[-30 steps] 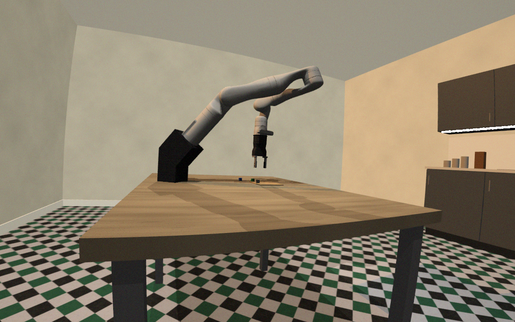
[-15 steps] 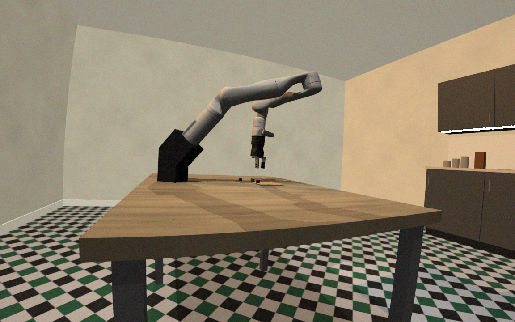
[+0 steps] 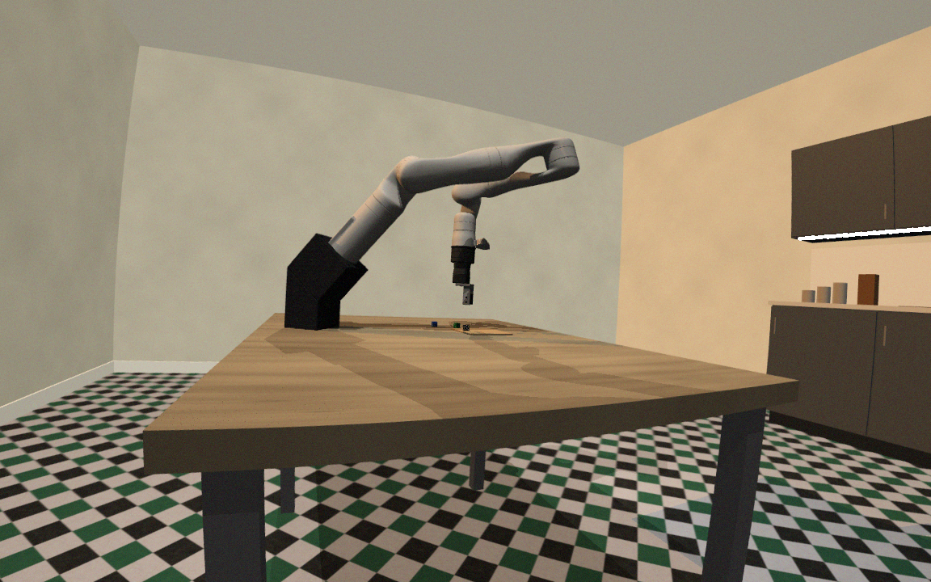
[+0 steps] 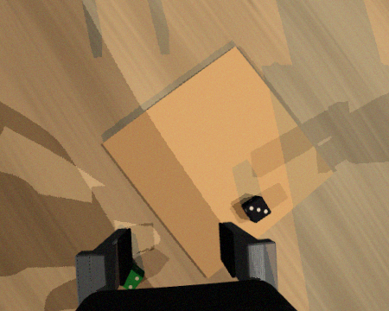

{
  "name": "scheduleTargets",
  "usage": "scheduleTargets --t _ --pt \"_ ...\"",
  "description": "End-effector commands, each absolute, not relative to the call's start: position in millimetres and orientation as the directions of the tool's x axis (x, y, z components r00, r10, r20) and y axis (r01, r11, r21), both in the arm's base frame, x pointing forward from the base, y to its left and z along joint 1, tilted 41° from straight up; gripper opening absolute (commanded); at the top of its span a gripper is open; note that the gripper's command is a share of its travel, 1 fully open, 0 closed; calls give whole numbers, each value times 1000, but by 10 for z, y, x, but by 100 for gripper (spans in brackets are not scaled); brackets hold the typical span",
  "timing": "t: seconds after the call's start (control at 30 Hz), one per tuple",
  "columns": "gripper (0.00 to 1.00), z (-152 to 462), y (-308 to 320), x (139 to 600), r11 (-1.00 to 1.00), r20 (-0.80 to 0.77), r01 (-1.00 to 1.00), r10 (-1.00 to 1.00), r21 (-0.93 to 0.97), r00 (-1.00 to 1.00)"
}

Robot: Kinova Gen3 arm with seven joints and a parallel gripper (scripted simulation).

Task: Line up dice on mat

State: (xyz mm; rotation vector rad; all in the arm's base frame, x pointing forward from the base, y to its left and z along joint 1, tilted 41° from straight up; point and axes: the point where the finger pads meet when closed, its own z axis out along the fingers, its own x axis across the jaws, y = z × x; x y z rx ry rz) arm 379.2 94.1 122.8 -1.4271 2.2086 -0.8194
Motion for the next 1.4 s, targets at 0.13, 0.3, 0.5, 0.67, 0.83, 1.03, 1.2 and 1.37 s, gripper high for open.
scheduleTargets --t 0.13,0.3,0.5,0.67,0.83,1.03,1.2,1.37 --pt "100 1158 1077 3771 120 125 -759 -958 -640 -257" --pt "100 1137 1120 3768 33 182 -778 -965 -627 -188" --pt "100 1097 1197 3760 -122 281 -797 -958 -592 -62" --pt "100 1066 1250 3750 -230 347 -798 -938 -558 28" --pt "100 1049 1277 3744 -285 379 -794 -922 -537 74" --pt "100 1021 1321 3733 -372 430 -783 -891 -499 149" --pt "100 1004 1348 3724 -424 459 -772 -867 -474 195" --pt "100 995 1360 3721 -447 472 -766 -855 -462 215"
